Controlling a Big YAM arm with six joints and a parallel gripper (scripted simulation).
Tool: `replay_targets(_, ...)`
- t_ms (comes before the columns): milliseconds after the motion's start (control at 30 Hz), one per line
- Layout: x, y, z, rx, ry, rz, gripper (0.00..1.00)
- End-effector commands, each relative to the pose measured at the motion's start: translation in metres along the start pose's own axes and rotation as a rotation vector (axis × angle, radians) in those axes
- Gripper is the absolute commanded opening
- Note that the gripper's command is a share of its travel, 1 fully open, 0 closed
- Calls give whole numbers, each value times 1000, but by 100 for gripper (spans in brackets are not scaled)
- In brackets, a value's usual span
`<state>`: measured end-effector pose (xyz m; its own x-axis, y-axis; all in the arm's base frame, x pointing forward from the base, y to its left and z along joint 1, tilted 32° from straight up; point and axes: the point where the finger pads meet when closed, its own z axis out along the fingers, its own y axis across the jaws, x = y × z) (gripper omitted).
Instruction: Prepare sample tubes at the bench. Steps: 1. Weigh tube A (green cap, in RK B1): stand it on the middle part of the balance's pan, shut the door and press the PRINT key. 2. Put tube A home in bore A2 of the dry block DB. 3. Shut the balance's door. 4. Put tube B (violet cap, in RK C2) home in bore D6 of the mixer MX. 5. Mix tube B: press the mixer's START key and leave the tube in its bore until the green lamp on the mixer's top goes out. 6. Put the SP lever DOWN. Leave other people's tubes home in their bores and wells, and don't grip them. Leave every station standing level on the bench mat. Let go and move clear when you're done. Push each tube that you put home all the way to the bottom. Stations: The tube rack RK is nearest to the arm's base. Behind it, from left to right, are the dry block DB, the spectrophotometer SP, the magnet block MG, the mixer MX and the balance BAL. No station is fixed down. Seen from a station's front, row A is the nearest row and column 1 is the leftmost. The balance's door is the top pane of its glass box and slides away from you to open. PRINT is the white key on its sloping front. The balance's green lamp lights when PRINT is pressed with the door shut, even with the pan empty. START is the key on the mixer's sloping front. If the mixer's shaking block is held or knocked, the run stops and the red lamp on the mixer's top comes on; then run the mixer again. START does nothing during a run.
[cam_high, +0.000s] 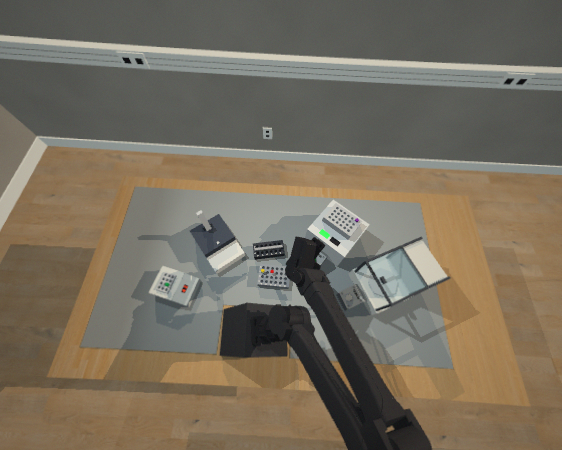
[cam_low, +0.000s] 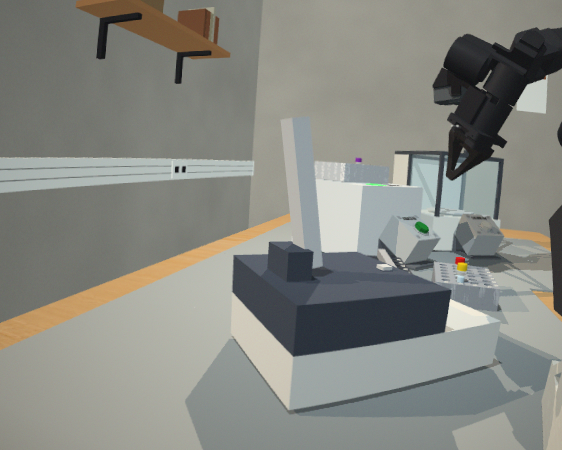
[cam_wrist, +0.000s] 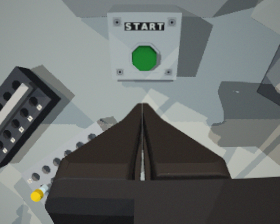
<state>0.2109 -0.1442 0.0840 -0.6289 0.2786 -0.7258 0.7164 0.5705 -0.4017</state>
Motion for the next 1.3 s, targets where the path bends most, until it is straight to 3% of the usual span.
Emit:
replay_targets(0, -28, 4, -13, -17, -30, 42, 0)
replay_targets(1267, -54, 7, -63, -18, -17, 33, 0)
